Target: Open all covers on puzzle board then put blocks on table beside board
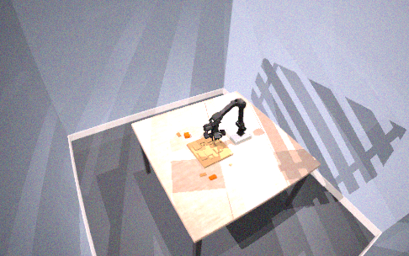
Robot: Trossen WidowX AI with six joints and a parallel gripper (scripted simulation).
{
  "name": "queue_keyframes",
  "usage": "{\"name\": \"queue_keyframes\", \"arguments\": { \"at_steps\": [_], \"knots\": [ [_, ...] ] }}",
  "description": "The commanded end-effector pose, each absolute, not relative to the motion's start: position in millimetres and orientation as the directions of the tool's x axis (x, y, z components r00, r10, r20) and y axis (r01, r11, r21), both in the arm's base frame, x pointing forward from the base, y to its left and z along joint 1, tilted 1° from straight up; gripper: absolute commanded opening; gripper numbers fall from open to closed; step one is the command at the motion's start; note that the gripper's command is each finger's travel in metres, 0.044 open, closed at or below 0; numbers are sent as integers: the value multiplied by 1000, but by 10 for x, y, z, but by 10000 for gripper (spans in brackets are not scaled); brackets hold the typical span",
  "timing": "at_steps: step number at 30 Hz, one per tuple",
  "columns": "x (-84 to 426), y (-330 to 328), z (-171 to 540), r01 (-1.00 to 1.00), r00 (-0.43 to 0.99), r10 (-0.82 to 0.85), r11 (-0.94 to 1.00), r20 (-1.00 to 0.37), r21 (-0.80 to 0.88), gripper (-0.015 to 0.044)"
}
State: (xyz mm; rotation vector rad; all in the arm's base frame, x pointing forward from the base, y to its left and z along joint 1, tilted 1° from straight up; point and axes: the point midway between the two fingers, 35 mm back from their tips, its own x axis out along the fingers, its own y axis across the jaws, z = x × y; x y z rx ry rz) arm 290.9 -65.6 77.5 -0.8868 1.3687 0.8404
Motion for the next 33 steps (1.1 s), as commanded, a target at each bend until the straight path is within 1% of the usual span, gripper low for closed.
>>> {"name": "queue_keyframes", "arguments": {
  "at_steps": [1,13,33],
  "knots": [
    [2915,-656,897,-898,40,-13,439,-999,-42,80],
    [2902,-627,1123,-898,40,-13,439,-999,-42,80],
    [3043,100,1126,-898,41,-4,439,-999,-39,80]
  ]
}}
